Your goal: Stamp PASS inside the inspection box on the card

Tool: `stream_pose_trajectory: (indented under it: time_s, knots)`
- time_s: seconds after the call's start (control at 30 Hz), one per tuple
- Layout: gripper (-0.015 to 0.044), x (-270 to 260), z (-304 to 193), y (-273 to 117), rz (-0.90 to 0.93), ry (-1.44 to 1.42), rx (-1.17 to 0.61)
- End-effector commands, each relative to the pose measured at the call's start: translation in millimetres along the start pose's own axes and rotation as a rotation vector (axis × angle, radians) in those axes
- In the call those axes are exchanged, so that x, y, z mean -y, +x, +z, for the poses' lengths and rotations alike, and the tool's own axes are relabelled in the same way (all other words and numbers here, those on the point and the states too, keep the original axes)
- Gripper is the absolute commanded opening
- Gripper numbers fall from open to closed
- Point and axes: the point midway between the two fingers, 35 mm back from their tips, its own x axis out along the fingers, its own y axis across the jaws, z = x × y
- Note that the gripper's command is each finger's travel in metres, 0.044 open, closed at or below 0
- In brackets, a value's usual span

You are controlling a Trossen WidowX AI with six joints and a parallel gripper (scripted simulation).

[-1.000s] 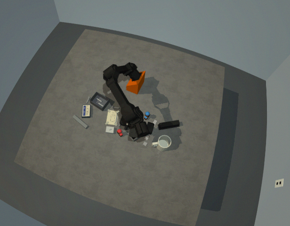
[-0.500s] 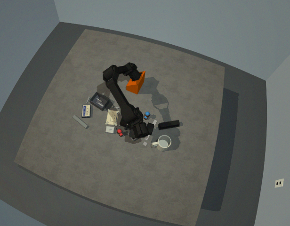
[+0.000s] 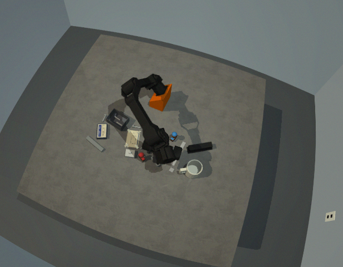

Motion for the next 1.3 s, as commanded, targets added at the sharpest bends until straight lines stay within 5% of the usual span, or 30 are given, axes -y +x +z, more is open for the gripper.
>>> stream_pose_trajectory:
  time_s: [0.0,1.27]
  knots:
    - [0.0000,1,0,4,-0.006,-0.006,0.001]
    - [0.0000,2,-2,29,-0.007,0.000,0.001]
